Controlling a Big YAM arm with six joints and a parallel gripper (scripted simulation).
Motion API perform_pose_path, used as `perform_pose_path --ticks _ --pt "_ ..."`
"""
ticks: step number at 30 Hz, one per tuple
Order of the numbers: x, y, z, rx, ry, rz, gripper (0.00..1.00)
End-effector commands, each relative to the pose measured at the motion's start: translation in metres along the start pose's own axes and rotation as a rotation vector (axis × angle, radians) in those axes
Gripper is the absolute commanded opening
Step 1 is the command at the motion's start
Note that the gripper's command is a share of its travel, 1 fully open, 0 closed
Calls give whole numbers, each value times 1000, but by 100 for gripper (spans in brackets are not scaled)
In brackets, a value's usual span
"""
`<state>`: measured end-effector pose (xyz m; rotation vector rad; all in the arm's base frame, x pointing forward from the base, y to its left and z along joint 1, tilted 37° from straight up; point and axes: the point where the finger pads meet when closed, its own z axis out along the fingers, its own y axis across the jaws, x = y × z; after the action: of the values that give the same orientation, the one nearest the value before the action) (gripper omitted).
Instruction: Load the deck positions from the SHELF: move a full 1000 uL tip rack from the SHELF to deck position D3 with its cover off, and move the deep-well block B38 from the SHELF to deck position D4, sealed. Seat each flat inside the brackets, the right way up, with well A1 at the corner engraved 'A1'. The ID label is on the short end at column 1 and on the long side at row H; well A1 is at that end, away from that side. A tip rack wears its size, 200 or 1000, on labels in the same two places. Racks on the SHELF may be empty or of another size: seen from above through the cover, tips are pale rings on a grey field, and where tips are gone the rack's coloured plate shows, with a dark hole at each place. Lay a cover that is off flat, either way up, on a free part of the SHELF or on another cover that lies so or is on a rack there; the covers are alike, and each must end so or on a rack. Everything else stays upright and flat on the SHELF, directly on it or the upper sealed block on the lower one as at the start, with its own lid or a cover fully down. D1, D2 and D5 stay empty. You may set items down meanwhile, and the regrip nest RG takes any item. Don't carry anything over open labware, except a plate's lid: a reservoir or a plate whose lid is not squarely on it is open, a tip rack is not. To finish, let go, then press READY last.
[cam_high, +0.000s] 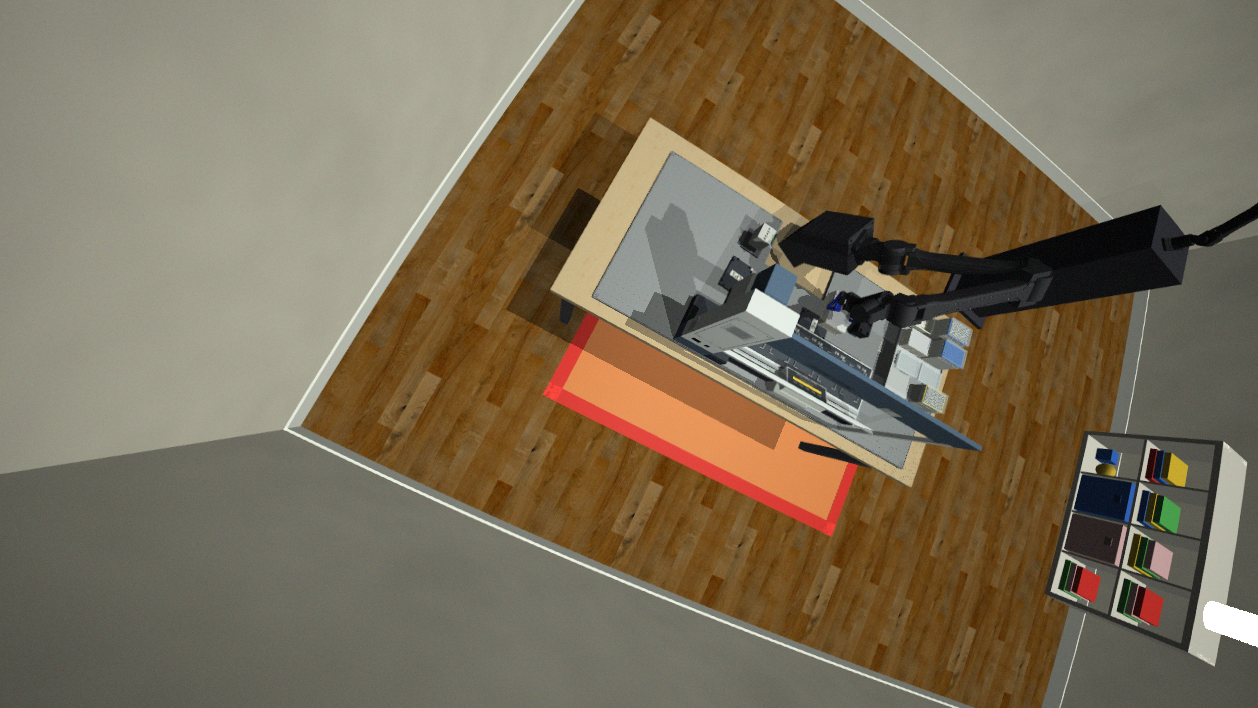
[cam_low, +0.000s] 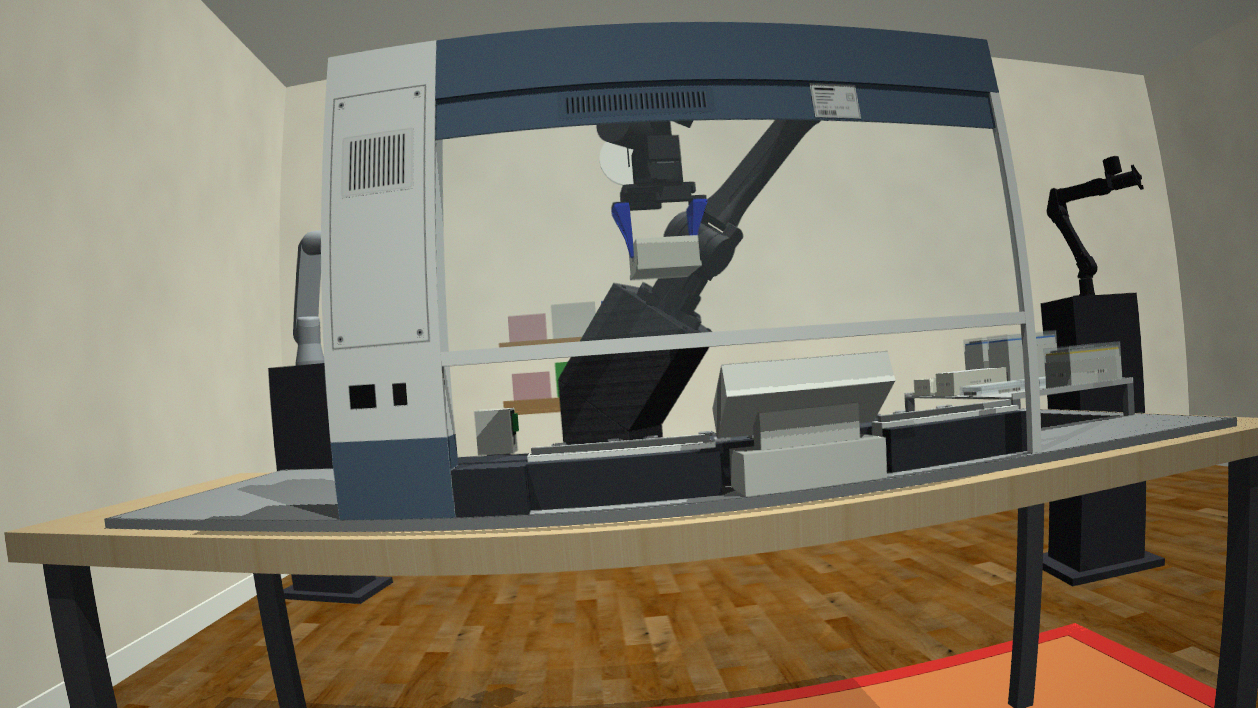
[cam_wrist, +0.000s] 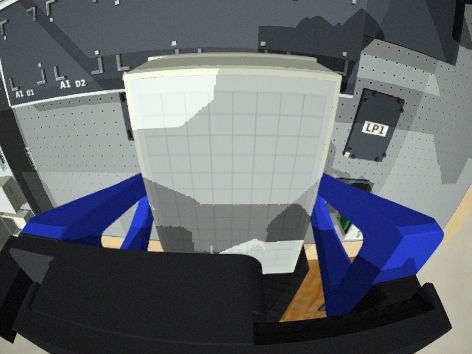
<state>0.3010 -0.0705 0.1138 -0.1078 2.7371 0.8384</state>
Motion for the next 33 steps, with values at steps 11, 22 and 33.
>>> perform_pose_path --ticks 11,22,33 --pt "-78 -1 -11 17 -33 -7 0" --pt "-98 -3 -12 16 -30 4 0" --pt "-98 -2 -12 16 -30 4 0"
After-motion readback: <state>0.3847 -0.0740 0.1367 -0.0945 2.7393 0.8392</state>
